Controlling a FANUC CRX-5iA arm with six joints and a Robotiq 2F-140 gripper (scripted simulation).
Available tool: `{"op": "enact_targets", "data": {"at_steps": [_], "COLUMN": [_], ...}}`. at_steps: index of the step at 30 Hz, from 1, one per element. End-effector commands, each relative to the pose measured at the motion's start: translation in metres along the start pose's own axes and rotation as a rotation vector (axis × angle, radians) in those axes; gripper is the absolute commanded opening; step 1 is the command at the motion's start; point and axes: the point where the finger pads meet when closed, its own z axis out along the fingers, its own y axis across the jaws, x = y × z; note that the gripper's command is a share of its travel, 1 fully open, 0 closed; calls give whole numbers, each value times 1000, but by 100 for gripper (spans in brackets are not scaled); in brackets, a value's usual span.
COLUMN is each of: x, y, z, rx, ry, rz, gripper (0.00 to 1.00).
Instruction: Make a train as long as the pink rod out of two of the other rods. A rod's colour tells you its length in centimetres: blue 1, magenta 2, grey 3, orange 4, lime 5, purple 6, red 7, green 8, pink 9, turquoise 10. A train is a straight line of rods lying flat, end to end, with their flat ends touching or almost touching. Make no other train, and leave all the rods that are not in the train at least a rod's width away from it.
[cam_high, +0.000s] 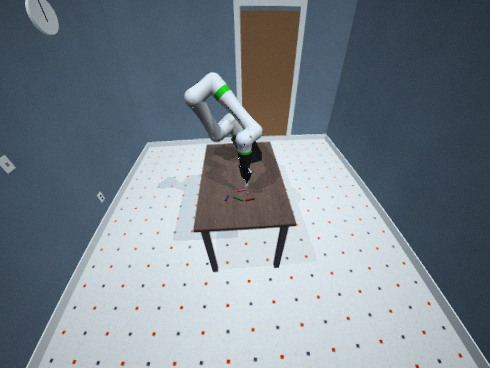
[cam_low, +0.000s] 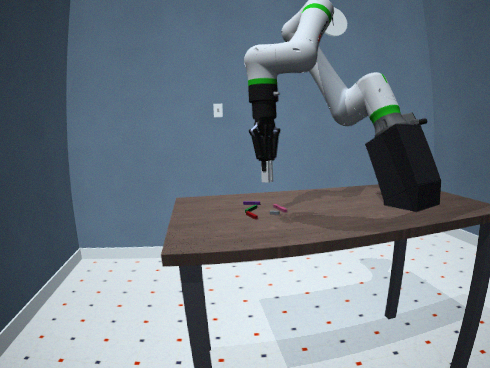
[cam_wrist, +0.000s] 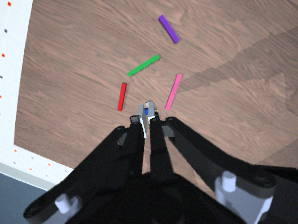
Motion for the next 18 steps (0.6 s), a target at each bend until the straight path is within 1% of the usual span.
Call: {"op": "enact_targets", "data": {"at_steps": [1, 3, 5, 6, 8, 18], "x": [-34, -51, -51, -65, -75, -76], "y": [-25, -34, -34, -42, -47, -47], "z": [0, 0, 0, 0, 0, 0], "rx": [-3, -4, -4, -5, -5, -5], "ry": [5, 9, 9, 12, 15, 15], "rz": [-29, -44, -44, -56, -65, -66], "gripper": [3, 3, 3, 3, 3, 3]}}
